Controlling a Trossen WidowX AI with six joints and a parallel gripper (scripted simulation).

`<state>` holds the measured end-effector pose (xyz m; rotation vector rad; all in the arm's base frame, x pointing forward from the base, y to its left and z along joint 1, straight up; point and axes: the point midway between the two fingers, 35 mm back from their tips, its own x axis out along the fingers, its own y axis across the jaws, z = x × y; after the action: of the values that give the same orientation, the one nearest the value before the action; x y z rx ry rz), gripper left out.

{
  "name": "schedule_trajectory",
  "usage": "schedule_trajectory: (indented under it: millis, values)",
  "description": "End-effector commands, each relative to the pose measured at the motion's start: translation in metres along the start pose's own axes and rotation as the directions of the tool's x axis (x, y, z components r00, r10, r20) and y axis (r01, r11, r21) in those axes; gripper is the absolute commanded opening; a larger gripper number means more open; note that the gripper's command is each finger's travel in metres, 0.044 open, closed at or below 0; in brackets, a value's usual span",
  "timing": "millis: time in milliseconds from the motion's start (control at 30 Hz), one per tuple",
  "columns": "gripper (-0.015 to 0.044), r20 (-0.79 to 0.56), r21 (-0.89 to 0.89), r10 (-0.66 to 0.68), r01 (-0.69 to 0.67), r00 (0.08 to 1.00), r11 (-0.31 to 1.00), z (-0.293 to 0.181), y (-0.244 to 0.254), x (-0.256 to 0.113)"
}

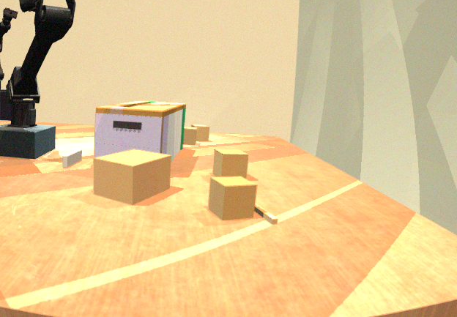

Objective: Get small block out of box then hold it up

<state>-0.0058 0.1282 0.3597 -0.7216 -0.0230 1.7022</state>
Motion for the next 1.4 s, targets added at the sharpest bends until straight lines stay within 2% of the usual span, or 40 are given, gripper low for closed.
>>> schedule_trajectory:
  millis: [0, 200, 367, 600, 833, 1000, 1100, 1233, 1367]
  values:
    - [0.04, -0.147, 0.171, -0.068, 0.093, 0.987, 0.981, -0.008, 0.0, 0.021]
    - [0.04, -0.351, 0.415, -0.131, 0.279, 0.927, 0.866, -0.026, -0.013, 0.05]
    - [0.04, -0.505, 0.578, -0.14, 0.455, 0.851, 0.677, -0.05, -0.032, 0.071]
    - [0.04, -0.677, 0.683, -0.091, 0.669, 0.73, 0.292, -0.096, -0.066, 0.089]
    - [0.04, -0.776, 0.619, 0.025, 0.768, 0.63, -0.163, -0.156, -0.098, 0.087]
    - [0.04, -0.794, 0.499, 0.111, 0.745, 0.598, -0.443, -0.195, -0.113, 0.077]
    - [0.04, -0.789, 0.379, 0.161, 0.675, 0.593, -0.633, -0.221, -0.121, 0.067]
    - [0.04, -0.764, 0.166, 0.219, 0.513, 0.606, -0.842, -0.258, -0.128, 0.048]
    - [0.04, -0.725, -0.076, 0.255, 0.293, 0.64, -0.953, -0.294, -0.13, 0.025]
